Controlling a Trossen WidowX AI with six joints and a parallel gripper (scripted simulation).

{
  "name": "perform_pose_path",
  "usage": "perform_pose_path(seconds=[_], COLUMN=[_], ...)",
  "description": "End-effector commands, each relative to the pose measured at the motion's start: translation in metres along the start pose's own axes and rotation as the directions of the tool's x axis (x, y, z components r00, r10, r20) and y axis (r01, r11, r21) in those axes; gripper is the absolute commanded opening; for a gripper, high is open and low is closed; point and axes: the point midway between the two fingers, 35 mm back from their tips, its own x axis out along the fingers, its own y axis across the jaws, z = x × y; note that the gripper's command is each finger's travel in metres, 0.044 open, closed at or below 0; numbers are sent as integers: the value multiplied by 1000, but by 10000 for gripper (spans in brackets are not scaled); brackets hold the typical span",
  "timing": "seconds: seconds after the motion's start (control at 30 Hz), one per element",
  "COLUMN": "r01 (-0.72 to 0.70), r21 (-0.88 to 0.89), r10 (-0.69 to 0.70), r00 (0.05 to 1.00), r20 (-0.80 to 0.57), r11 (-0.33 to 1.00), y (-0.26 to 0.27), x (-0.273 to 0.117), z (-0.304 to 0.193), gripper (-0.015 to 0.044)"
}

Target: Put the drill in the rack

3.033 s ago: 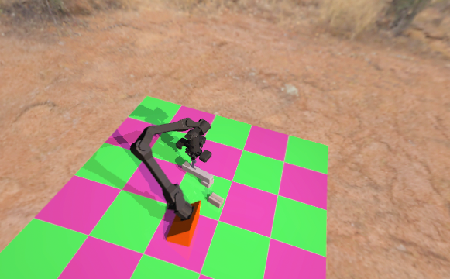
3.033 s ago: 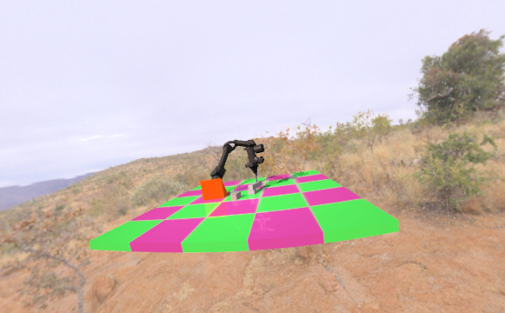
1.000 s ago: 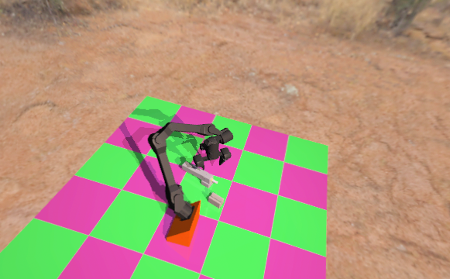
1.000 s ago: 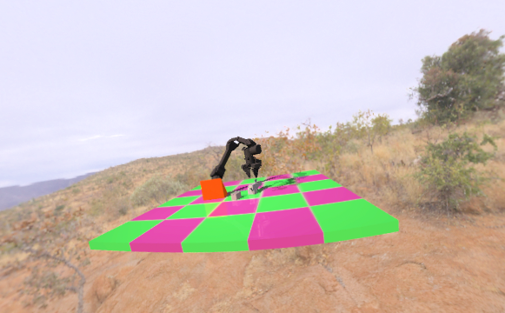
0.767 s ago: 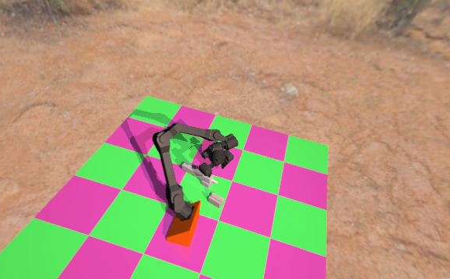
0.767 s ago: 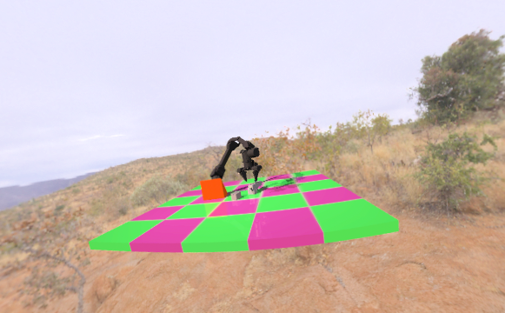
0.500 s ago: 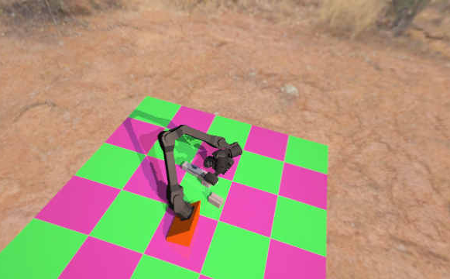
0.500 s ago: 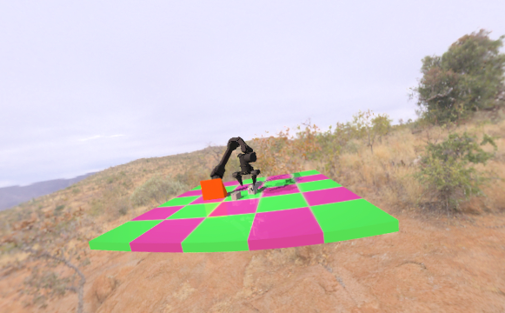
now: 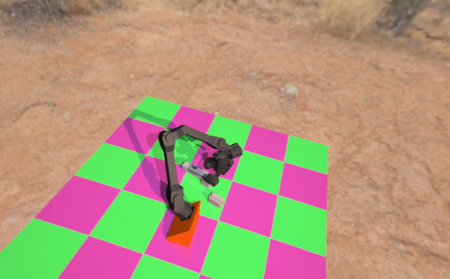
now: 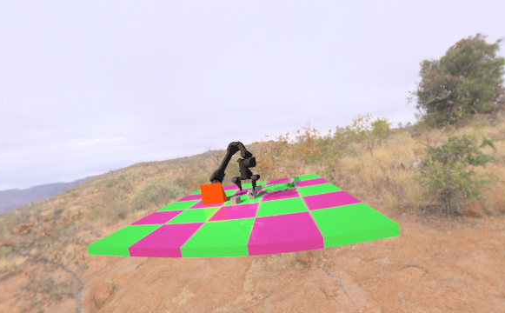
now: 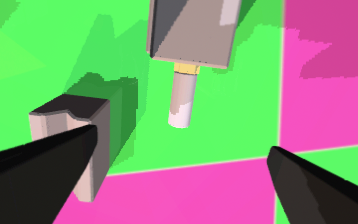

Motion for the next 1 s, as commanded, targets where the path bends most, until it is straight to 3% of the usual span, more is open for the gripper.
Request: perform_pose_path(seconds=[0.0,0.97], r01=[-10,-12], r21=[6,6], r10=[10,12], r00=[1000,1000], r20=[2,5], r11=[1000,1000], y=[2,4], x=[8,52], z=[0,13], gripper=[440,440])
